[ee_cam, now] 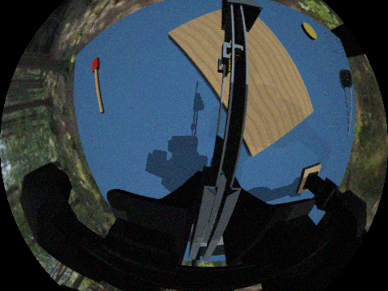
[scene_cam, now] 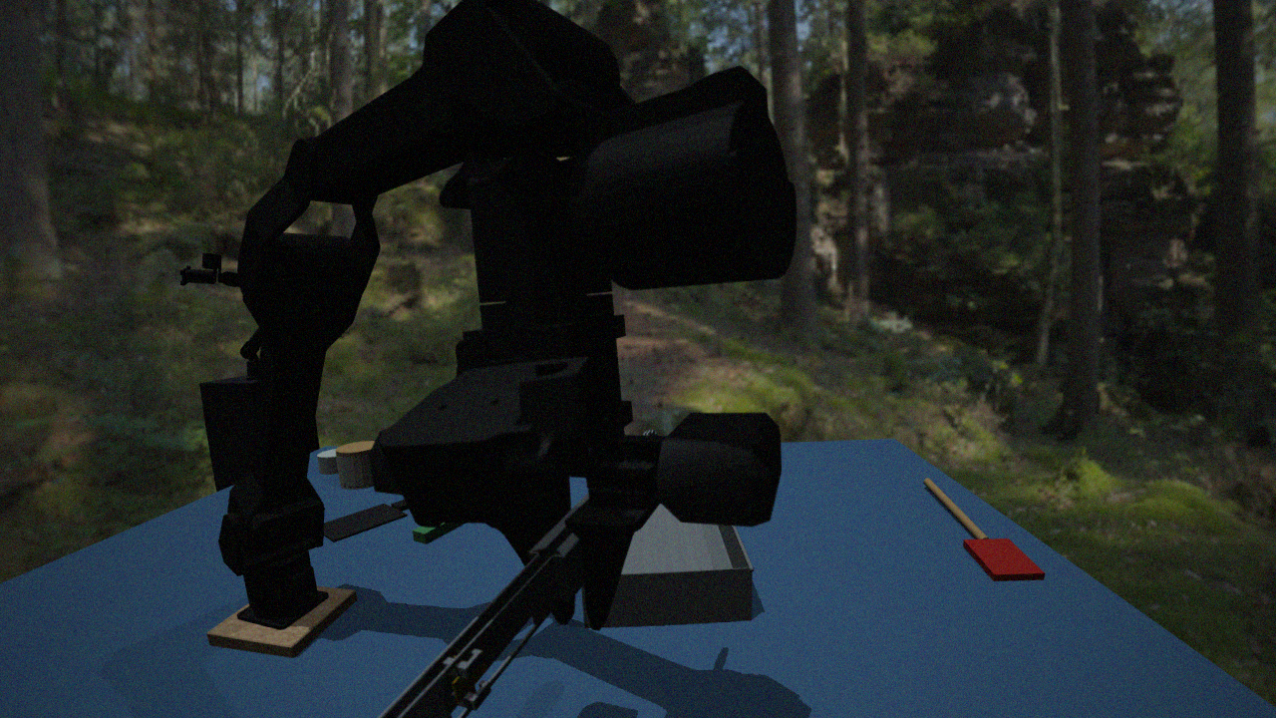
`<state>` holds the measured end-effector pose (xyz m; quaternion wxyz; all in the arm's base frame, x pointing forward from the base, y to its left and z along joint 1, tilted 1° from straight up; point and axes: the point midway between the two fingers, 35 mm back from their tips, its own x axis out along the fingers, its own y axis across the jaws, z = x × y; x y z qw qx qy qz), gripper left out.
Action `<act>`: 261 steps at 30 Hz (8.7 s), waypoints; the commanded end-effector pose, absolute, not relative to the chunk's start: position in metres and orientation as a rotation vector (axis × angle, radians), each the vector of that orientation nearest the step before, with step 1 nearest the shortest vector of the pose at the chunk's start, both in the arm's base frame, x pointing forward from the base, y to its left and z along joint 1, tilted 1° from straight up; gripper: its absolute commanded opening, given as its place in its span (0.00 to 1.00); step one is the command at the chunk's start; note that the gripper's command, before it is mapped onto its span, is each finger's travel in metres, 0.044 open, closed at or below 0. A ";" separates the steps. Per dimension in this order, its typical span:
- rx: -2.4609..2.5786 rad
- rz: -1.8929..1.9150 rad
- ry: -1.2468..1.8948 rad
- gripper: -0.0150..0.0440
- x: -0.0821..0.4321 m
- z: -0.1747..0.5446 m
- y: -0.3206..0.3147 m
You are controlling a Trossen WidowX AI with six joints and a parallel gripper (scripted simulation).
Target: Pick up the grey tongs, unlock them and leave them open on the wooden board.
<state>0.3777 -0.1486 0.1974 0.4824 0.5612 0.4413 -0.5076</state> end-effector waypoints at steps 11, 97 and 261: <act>1.107 -1.051 1.180 0.00 0.346 0.199 -0.218; 0.340 -0.954 0.660 0.00 0.309 0.200 -0.300; 0.722 -0.831 1.256 0.00 0.295 0.197 -0.297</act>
